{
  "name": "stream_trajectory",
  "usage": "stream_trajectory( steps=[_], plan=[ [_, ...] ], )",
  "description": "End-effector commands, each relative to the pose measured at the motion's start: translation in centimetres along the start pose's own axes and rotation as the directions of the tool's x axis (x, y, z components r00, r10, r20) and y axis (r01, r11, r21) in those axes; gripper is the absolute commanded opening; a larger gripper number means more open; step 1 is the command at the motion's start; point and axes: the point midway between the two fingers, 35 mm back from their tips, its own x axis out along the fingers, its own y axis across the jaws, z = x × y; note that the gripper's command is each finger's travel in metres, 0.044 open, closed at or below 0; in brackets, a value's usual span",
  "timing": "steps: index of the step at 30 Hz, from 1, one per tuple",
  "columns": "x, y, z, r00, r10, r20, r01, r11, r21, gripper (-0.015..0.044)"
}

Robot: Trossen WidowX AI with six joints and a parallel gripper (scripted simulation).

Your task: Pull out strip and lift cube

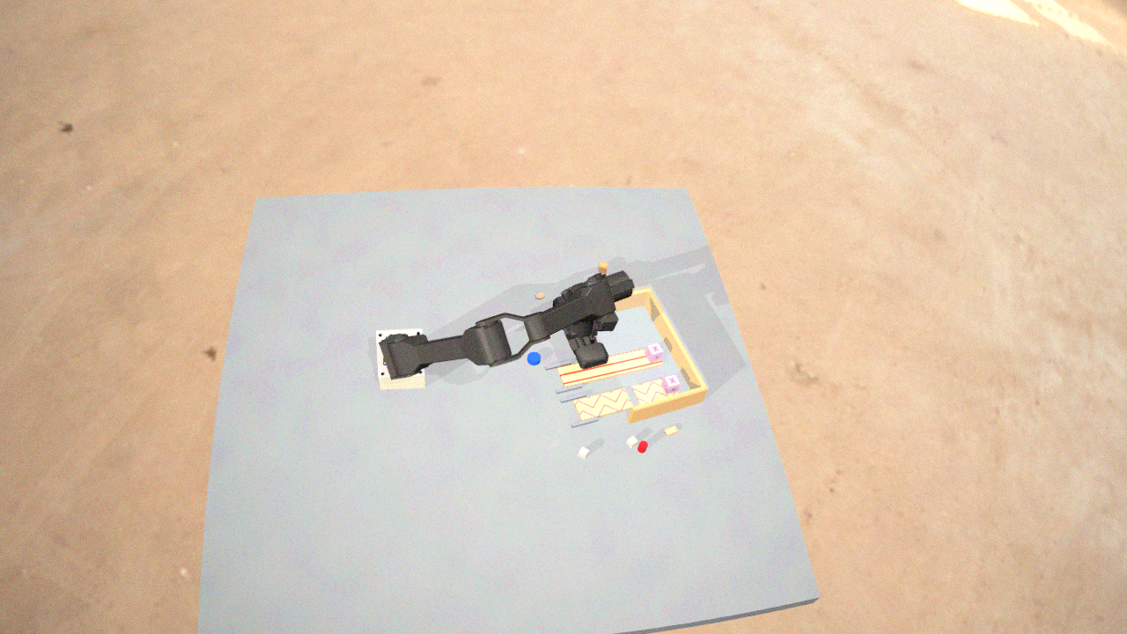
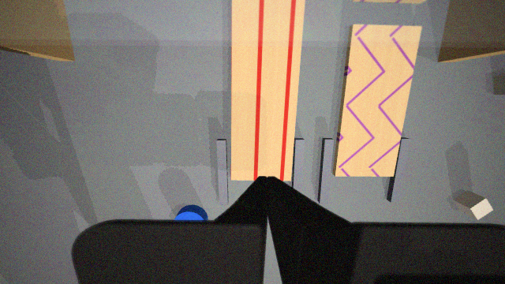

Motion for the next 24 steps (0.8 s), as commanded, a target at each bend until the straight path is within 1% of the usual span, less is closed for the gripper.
stream_trajectory(
  steps=[1, 6, 24],
  plan=[
    [0.3, -0.5, 0.1, 0.999, 0.013, -0.051, -0.013, 1.000, 0.006, 0.0000],
    [0.5, -0.5, 0.1, 0.999, 0.013, -0.051, -0.013, 1.000, 0.006, 0.0000],
    [3.5, -0.3, 0.1, 0.999, 0.014, -0.051, -0.013, 1.000, 0.006, 0.0000]
  ],
)
